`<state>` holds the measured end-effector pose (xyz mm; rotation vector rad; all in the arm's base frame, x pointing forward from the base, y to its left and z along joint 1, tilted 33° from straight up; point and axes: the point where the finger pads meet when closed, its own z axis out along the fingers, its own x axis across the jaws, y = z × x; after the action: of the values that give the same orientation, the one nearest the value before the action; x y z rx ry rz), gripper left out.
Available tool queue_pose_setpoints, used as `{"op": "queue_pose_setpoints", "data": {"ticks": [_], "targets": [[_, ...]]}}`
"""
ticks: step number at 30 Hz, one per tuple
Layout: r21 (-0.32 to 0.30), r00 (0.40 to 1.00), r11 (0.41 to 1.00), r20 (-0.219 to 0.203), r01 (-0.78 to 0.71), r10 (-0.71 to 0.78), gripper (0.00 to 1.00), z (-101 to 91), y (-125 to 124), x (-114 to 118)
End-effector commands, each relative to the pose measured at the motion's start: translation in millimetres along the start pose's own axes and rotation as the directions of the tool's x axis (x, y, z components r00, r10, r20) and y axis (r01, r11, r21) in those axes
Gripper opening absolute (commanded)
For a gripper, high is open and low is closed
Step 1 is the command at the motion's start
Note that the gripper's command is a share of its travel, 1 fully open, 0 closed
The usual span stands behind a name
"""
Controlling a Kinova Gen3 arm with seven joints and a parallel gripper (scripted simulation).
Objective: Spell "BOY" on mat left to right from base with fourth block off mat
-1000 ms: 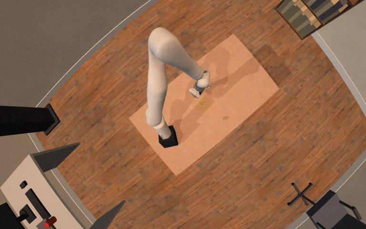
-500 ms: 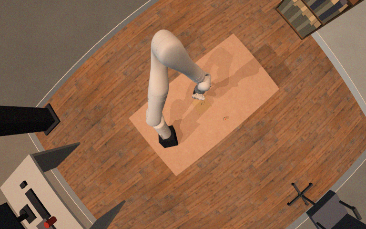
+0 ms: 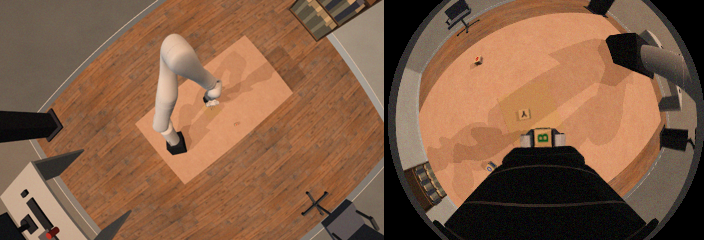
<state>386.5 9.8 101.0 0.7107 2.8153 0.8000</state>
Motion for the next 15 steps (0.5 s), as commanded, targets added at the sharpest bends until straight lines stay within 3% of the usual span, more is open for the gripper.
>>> {"op": "queue_pose_setpoints", "data": {"ticks": [1,15], "targets": [[-0.001,1.000,1.000,0.006,0.017,-0.017,0.49,-2.1,-4.5,-2.9],[-0.007,0.956,0.956,0.019,0.295,-0.294,0.49,-4.9,-9.3,-11.1]]}}
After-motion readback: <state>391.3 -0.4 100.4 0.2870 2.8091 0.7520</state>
